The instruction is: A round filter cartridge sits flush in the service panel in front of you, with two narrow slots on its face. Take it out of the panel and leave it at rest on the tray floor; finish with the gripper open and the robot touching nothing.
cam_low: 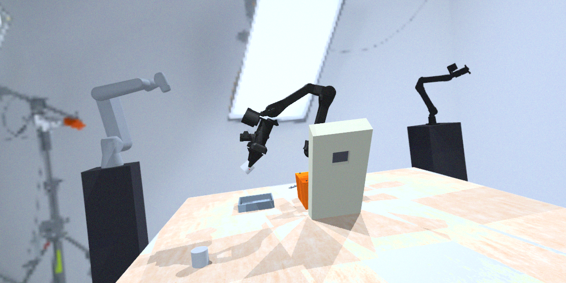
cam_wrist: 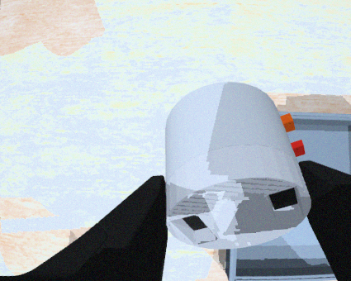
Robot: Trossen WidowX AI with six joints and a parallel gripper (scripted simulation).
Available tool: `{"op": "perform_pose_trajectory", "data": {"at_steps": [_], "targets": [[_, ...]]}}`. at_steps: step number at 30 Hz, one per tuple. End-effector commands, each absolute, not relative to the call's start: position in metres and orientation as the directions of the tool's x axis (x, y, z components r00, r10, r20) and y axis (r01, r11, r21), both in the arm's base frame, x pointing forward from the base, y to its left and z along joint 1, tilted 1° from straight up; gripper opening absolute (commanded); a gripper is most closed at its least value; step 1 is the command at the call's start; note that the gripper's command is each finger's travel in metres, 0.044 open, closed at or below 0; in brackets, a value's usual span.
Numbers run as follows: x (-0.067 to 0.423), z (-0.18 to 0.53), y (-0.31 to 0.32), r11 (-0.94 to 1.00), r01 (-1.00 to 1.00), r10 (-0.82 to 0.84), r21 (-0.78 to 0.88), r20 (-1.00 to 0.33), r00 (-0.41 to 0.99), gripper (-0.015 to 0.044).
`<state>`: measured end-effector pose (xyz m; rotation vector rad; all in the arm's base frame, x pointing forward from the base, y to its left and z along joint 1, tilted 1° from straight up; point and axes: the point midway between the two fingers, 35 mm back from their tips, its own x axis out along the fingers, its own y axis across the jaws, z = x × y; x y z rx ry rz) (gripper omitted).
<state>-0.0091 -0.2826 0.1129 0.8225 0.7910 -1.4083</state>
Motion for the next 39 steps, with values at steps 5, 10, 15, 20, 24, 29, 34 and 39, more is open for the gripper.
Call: {"op": "perform_pose_trajectory", "data": {"at_steps": [5, 10, 15, 20, 24, 29, 34, 39], "targets": [[-0.044, 0.085, -0.279, -0.134, 0.991, -0.506, 0.015, -0.861, -0.055, 0.0000], [-0.067, 0.067, -0.271, -0.218, 0.976, -0.497, 0.014, -0.862, -0.099, 0.0000], [-0.089, 0.048, -0.260, -0.305, 0.952, -0.484, 0.014, -0.864, -0.142, 0.0000], [-0.095, 0.042, -0.256, -0.331, 0.944, -0.479, 0.014, -0.864, -0.155, 0.0000], [-0.095, 0.030, -0.258, -0.331, 0.944, -0.479, 0.014, -0.864, -0.155, 0.0000], [-0.096, 0.012, -0.260, -0.331, 0.944, -0.479, 0.014, -0.864, -0.155, 0.0000], [-0.096, -0.006, -0.260, -0.331, 0.944, -0.479, 0.014, -0.864, -0.155, 0.0000], [-0.095, -0.022, -0.257, -0.331, 0.944, -0.478, 0.014, -0.864, -0.155, 0.0000]]}}
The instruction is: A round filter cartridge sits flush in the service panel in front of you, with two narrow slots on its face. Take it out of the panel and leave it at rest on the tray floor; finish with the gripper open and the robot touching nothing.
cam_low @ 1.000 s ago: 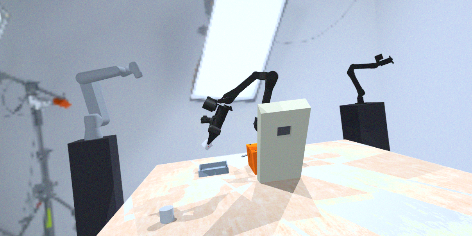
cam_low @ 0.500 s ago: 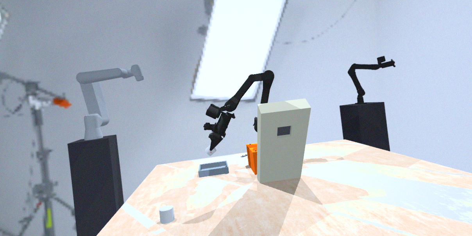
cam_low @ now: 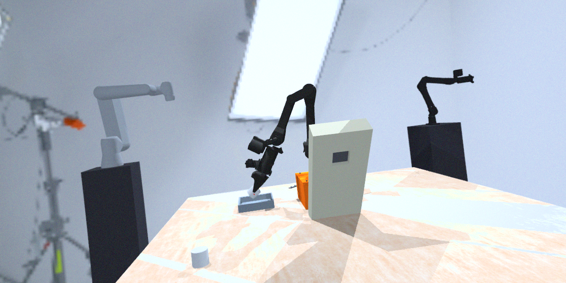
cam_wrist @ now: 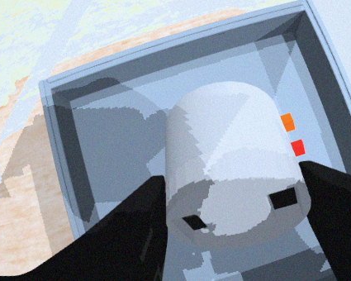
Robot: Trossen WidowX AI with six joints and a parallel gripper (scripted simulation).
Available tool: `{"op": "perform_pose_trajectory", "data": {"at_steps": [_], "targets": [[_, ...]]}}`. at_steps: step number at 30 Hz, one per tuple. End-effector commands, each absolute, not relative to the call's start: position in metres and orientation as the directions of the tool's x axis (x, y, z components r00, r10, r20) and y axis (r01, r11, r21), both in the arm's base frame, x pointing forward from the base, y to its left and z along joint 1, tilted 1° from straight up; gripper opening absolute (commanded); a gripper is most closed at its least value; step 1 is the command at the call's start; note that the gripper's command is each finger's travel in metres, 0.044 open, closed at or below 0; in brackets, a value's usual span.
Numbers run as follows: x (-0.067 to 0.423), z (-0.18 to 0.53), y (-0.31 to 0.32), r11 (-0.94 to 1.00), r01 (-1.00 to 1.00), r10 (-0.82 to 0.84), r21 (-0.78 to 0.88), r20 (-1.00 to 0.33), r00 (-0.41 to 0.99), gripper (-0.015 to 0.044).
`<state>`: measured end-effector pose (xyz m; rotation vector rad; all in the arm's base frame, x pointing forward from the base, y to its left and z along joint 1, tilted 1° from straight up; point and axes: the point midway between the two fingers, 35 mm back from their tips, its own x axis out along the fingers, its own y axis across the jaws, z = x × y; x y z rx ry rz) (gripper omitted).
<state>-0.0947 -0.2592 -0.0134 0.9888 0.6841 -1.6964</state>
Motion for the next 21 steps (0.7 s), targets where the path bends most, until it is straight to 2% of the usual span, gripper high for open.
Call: {"op": "perform_pose_trajectory", "data": {"at_steps": [1, 6, 21], "targets": [[-0.0942, -0.0256, -0.2569, -0.331, 0.944, -0.478, 0.014, -0.864, -0.155, 0.0000], [-0.0934, -0.0332, -0.2551, -0.331, 0.944, -0.478, 0.014, -0.865, -0.155, 0.0000], [-0.0929, -0.0304, -0.2551, -0.326, 0.945, -0.474, 0.017, -0.868, -0.149, 0.0394]]}}
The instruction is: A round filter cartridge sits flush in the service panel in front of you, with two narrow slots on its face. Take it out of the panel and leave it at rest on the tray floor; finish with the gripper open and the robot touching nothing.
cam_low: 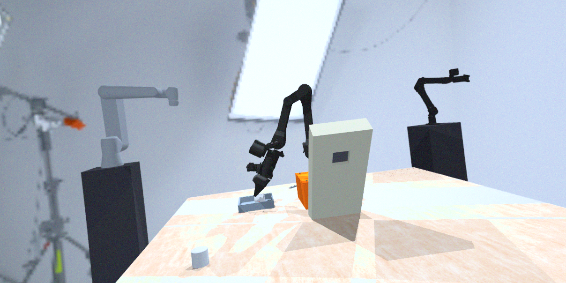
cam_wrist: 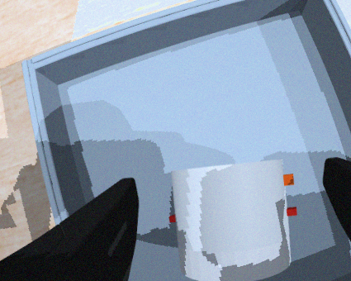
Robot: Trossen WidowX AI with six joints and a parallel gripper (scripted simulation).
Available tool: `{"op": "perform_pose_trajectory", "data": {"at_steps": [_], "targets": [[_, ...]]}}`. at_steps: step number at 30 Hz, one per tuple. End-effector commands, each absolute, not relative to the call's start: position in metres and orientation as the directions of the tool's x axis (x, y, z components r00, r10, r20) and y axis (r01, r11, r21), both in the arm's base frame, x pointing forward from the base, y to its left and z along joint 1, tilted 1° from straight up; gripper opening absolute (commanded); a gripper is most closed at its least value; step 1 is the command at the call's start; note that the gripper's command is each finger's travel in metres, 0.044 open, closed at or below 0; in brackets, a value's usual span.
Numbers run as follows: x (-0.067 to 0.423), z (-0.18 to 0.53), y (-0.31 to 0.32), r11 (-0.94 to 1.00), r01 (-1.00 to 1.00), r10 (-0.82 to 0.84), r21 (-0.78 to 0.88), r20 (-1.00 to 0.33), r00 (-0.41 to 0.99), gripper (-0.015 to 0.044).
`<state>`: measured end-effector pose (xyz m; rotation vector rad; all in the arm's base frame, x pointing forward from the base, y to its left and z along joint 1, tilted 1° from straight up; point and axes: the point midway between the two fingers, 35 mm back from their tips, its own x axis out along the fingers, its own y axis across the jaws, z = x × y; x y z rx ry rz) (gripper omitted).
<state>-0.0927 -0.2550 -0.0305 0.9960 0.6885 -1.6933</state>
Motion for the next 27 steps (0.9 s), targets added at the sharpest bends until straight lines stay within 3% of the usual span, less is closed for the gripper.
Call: {"op": "perform_pose_trajectory", "data": {"at_steps": [1, 6, 12, 27], "targets": [[-0.093, -0.030, -0.255, -0.326, 0.945, -0.474, 0.017, -0.868, -0.149, 0.0420], [-0.094, -0.023, -0.257, -0.326, 0.945, -0.475, 0.016, -0.868, -0.149, 0.0440], [-0.094, 0.038, -0.256, -0.326, 0.945, -0.475, 0.017, -0.868, -0.149, 0.0440], [-0.096, 0.030, -0.260, -0.329, 0.944, -0.487, 0.016, -0.860, -0.155, 0.0440]]}}
